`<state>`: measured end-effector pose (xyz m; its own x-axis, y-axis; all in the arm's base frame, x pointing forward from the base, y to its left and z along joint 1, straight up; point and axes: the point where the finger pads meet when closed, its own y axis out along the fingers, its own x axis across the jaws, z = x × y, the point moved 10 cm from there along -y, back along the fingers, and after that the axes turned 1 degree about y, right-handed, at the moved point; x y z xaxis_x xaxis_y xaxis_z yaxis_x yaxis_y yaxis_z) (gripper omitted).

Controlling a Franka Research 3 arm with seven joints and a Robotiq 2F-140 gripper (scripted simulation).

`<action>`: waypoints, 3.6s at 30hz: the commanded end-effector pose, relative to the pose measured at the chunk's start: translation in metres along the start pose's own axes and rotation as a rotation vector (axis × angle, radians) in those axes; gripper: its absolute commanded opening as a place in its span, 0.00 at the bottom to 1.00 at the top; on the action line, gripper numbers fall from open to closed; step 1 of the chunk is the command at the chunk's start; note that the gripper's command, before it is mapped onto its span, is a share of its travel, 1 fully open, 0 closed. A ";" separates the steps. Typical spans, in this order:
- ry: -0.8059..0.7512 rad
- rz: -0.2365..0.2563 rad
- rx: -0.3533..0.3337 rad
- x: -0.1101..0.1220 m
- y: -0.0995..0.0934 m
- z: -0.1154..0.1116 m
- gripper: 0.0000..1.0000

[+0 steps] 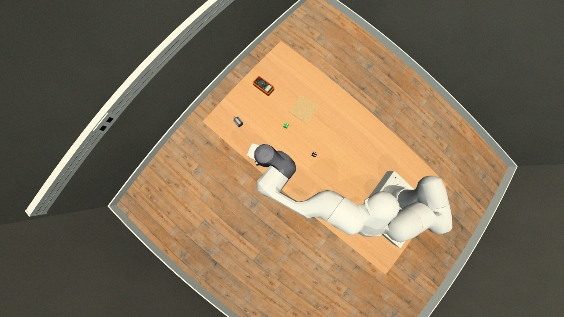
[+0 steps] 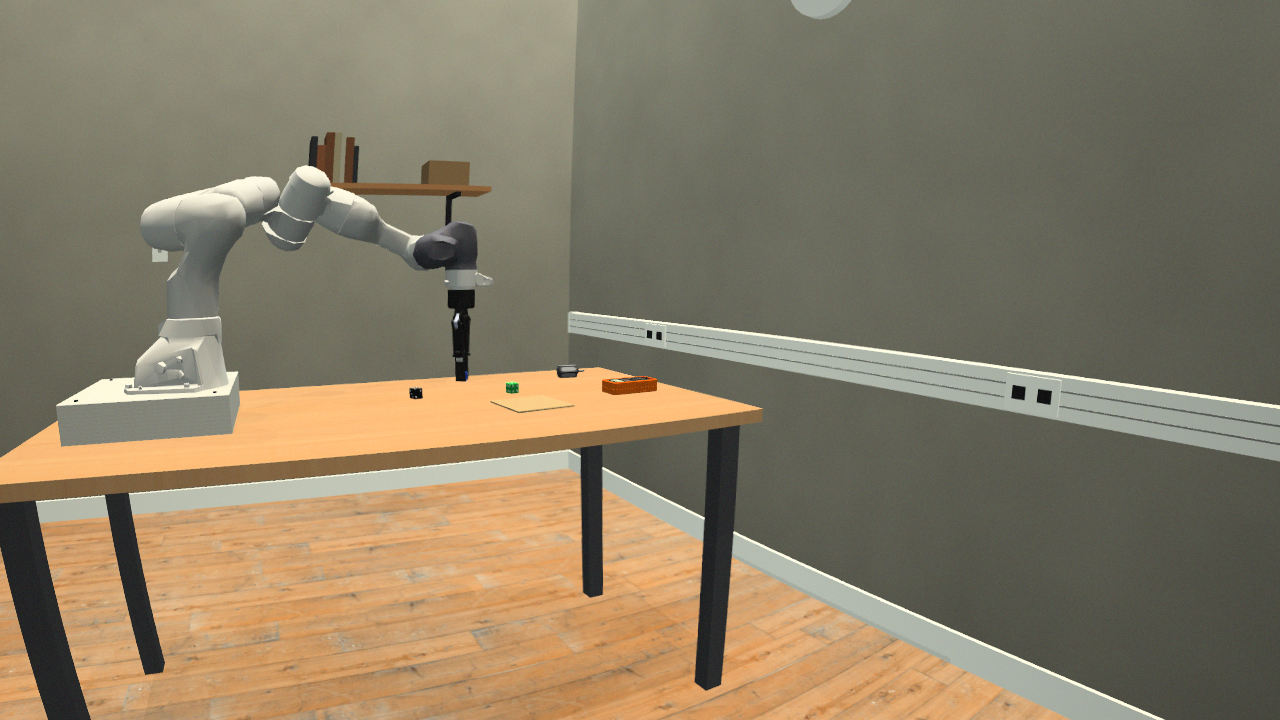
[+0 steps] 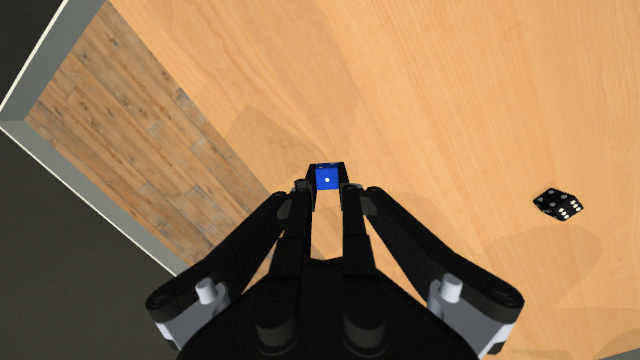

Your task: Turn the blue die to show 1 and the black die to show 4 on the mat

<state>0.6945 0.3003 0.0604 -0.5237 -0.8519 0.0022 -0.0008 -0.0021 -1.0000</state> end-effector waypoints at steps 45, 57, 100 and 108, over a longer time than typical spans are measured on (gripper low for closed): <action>-0.003 0.005 0.000 -0.001 -0.082 0.000 0.21; -0.003 0.005 0.000 -0.001 -0.100 0.000 0.21; -0.380 0.004 0.001 0.295 -0.103 0.198 0.21; -0.413 0.005 0.001 0.325 -0.103 0.207 0.21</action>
<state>0.7002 -0.0819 0.1640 -0.2690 -0.9631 0.0014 -0.0157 0.0029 -0.9999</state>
